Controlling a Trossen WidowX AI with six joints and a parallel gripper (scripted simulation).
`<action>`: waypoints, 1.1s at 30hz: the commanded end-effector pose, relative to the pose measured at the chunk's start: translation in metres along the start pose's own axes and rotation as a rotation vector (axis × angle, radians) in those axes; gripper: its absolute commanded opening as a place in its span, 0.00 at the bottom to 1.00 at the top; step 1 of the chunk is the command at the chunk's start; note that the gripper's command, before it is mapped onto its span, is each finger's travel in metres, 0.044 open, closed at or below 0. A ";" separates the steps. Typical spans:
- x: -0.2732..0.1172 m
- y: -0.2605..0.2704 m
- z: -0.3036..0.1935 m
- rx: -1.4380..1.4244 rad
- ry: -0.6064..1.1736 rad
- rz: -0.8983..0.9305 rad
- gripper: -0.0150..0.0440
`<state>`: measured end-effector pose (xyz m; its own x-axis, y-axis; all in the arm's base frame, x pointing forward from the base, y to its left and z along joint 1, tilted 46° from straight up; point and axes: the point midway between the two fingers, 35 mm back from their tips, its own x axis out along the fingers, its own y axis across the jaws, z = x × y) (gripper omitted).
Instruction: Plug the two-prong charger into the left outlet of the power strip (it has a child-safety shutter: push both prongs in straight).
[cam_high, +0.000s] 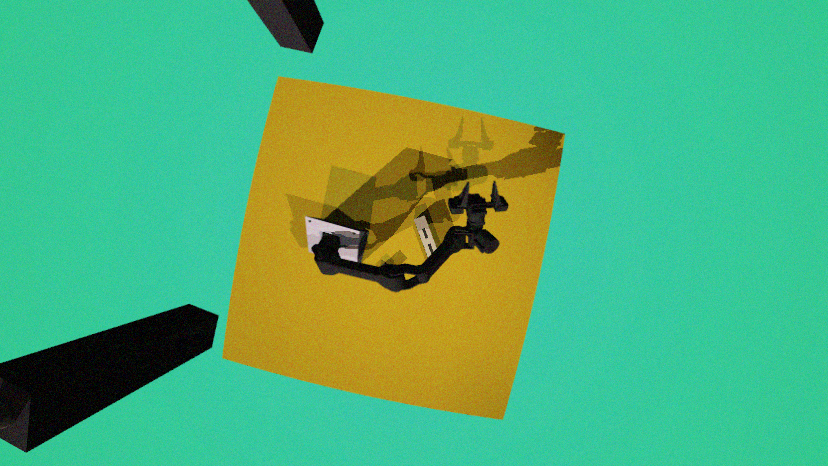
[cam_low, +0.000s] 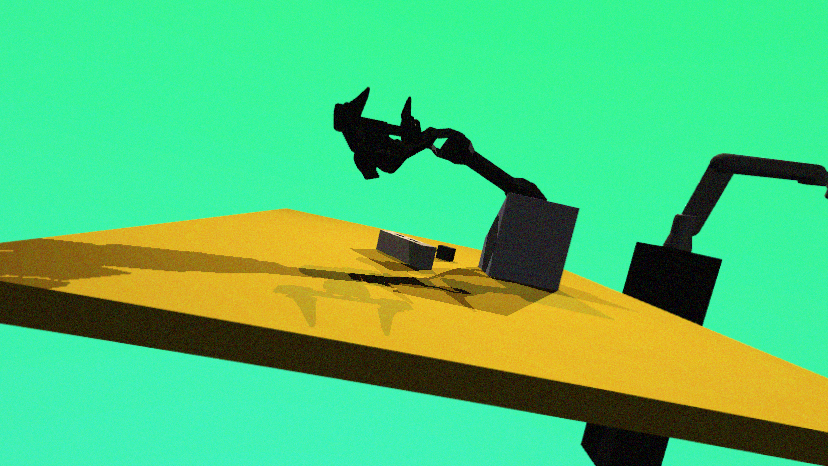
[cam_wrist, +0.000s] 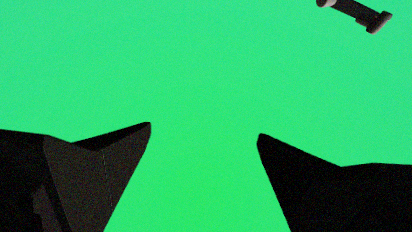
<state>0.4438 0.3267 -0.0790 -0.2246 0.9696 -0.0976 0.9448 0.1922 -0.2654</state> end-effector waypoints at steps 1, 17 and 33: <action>0.000 0.000 0.000 -0.002 -0.001 0.004 0.98; -0.035 0.018 -0.002 -0.151 -0.208 0.303 1.00; -0.073 0.012 0.009 -0.269 -0.450 0.443 1.00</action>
<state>0.4688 0.2682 -0.0833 0.1443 0.8527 -0.5021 0.9892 -0.1115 0.0951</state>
